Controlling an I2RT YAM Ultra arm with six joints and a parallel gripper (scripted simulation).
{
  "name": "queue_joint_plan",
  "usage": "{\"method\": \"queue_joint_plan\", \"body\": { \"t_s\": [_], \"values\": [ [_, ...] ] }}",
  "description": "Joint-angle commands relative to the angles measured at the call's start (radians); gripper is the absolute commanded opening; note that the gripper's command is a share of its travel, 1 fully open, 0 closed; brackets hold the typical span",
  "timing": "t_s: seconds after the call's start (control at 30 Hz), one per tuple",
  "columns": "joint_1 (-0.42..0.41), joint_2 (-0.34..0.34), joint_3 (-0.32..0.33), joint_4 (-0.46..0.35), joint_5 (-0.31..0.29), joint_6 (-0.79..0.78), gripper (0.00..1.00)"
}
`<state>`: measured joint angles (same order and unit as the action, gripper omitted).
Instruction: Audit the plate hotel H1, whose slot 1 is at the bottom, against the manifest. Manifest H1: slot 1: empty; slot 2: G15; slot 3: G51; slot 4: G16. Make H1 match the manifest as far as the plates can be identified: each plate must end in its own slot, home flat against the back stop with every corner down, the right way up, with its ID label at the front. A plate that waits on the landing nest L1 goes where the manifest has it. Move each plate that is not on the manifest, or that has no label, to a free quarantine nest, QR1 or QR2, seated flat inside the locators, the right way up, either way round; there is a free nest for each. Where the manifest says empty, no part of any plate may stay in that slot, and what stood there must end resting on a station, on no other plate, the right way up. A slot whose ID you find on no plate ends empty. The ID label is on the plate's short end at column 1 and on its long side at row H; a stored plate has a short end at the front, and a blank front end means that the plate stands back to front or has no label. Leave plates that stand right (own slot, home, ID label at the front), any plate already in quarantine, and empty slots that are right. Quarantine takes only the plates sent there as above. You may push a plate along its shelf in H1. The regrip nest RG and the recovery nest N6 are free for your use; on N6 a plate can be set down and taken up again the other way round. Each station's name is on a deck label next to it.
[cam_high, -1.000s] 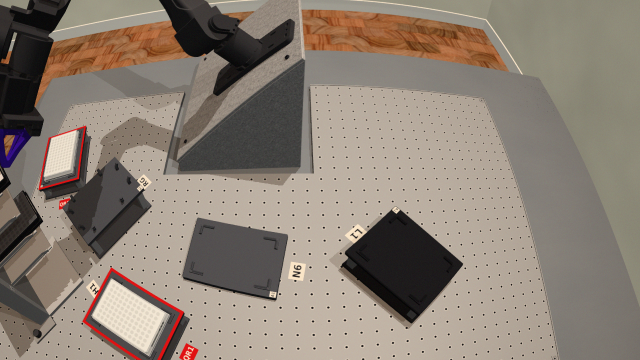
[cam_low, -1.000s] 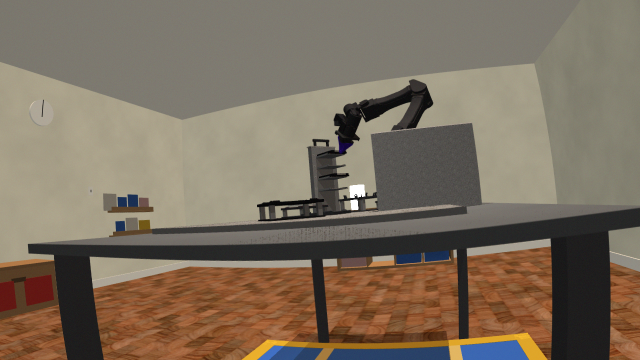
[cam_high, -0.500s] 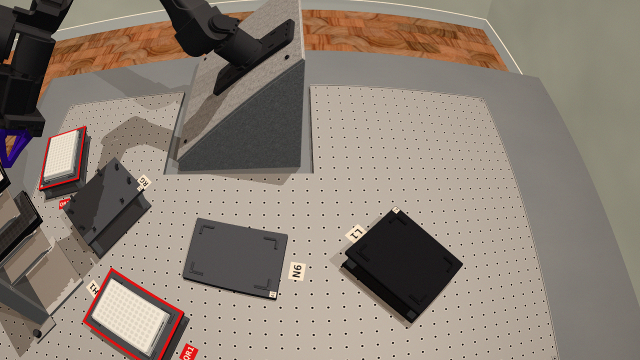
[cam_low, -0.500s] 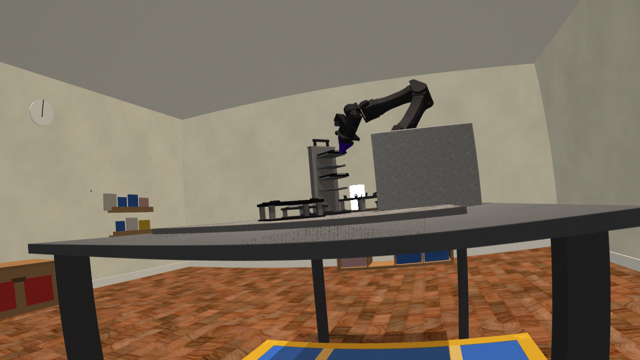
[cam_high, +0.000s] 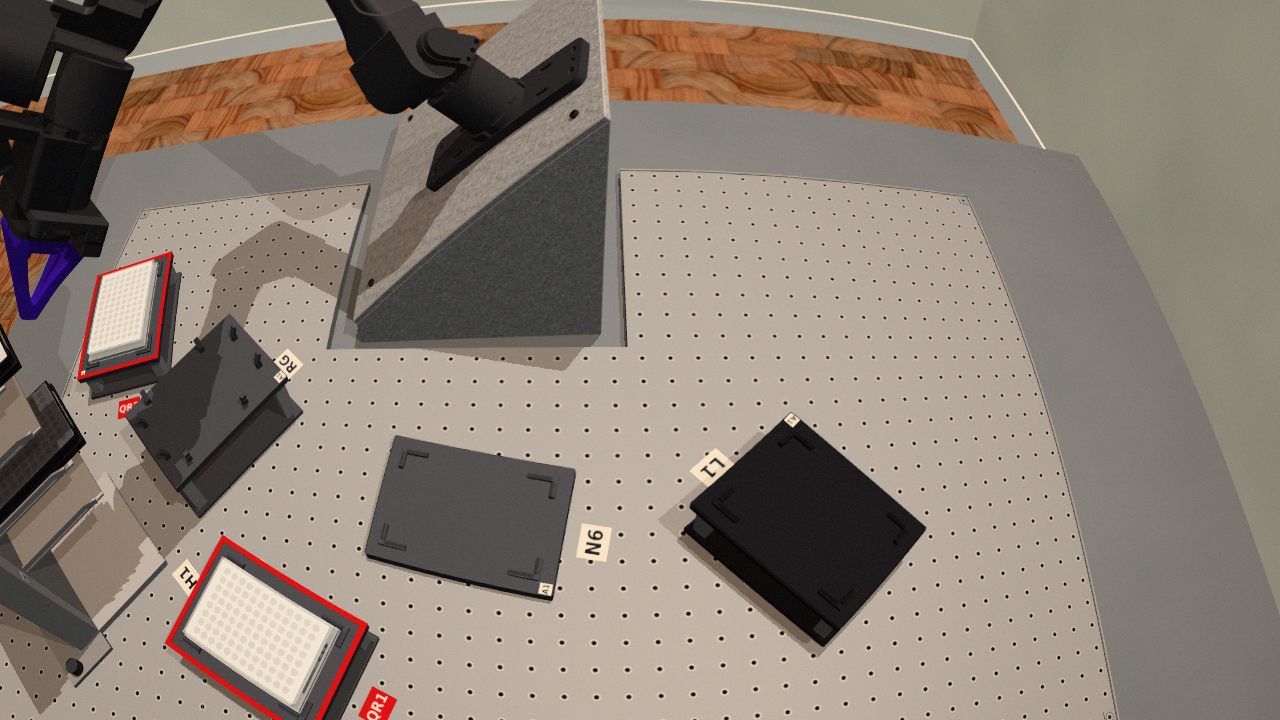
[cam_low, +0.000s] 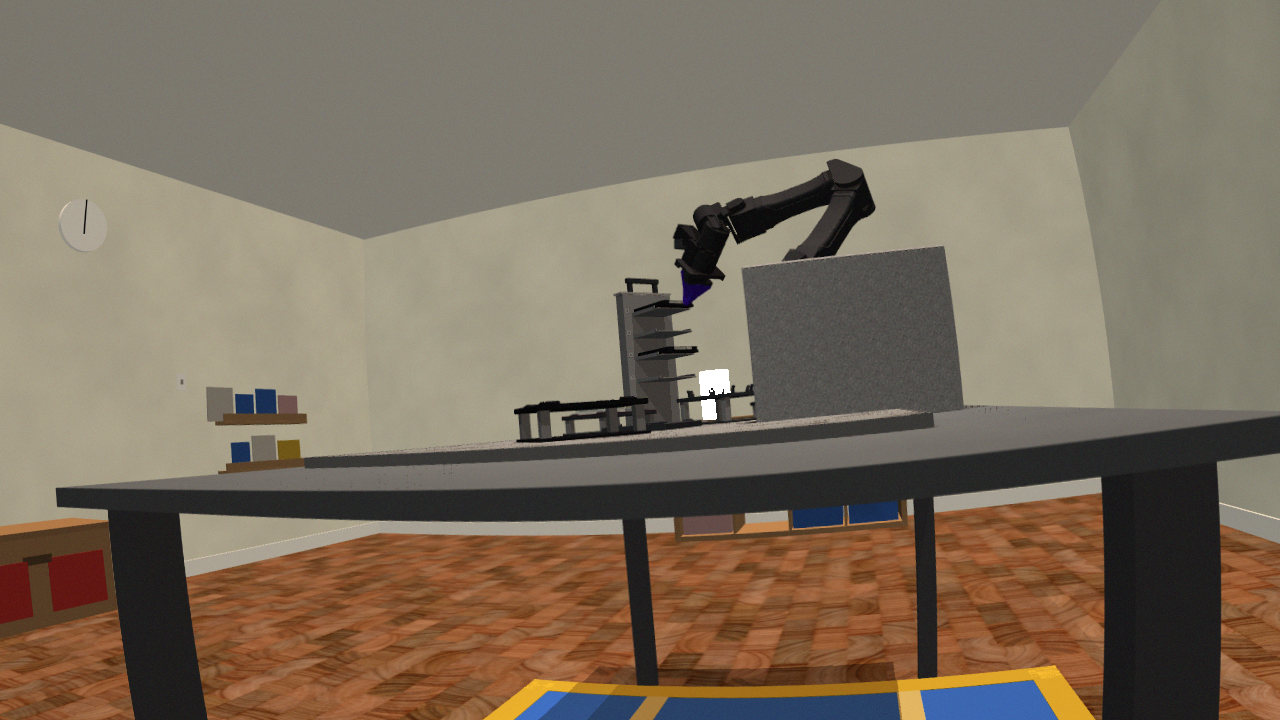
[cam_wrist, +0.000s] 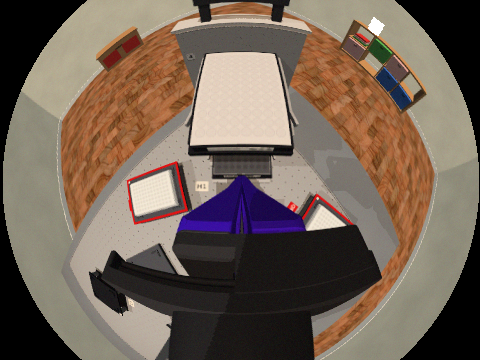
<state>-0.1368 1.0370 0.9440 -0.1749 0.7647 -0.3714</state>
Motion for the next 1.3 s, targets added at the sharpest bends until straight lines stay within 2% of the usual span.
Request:
{"method": "queue_joint_plan", "body": {
  "t_s": [0.0,0.77,1.27],
  "values": [
    [0.012,-0.021,-0.007,-0.004,0.006,0.005,0.0],
    [0.071,-0.136,-0.105,-0.039,0.063,0.028,0.0],
    [0.132,-0.228,-0.172,-0.085,0.122,0.055,0.0]
  ]
}}
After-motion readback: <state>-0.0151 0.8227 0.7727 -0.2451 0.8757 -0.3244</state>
